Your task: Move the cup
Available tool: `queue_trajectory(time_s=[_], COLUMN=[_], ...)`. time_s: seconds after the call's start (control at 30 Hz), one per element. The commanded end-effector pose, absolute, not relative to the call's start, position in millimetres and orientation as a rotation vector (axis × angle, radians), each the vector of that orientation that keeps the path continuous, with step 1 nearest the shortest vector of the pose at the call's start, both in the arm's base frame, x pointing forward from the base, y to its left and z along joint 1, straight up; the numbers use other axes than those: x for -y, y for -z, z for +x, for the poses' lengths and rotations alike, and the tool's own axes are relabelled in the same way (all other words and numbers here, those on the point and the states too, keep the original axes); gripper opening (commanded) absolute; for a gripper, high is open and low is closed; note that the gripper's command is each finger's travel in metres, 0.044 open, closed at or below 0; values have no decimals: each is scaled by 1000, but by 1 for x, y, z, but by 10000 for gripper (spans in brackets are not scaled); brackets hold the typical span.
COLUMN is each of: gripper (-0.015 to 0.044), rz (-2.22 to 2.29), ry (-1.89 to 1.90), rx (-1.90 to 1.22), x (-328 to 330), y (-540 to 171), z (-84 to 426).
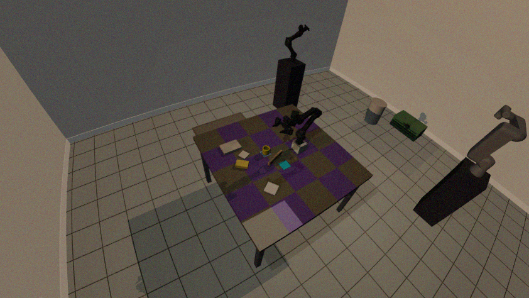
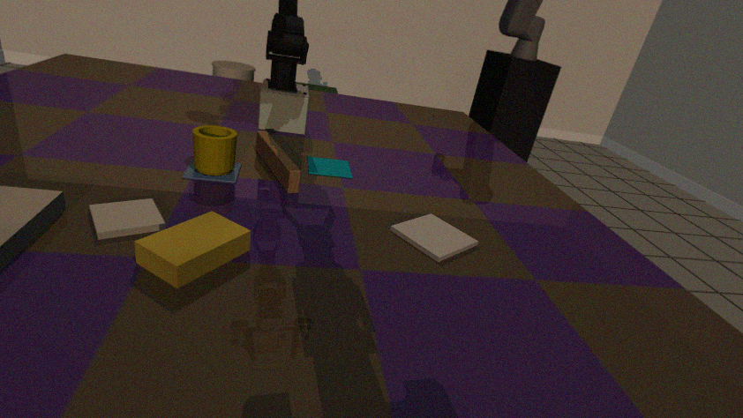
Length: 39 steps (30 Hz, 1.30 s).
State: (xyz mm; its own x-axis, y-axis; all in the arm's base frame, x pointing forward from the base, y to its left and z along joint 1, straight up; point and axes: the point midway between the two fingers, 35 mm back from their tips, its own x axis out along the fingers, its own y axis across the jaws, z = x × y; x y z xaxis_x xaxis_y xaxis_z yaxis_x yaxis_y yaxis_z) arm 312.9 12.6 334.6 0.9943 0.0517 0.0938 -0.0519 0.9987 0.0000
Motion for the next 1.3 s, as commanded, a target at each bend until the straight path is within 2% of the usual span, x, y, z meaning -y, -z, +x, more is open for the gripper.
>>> queue_trajectory(time_s=[0.0,0.27,0.43,0.63,1.27], gripper=[374,167,167,167,167], rz=[-9,-476,-689,-788,-788], ry=[-48,-46,-253,-693,-754], rx=[80,-559,-979,-1369,-1402], x=[-12,40,70,93,102], y=[-332,-206,-124,-53,-31], z=[315,360,347,301,291])
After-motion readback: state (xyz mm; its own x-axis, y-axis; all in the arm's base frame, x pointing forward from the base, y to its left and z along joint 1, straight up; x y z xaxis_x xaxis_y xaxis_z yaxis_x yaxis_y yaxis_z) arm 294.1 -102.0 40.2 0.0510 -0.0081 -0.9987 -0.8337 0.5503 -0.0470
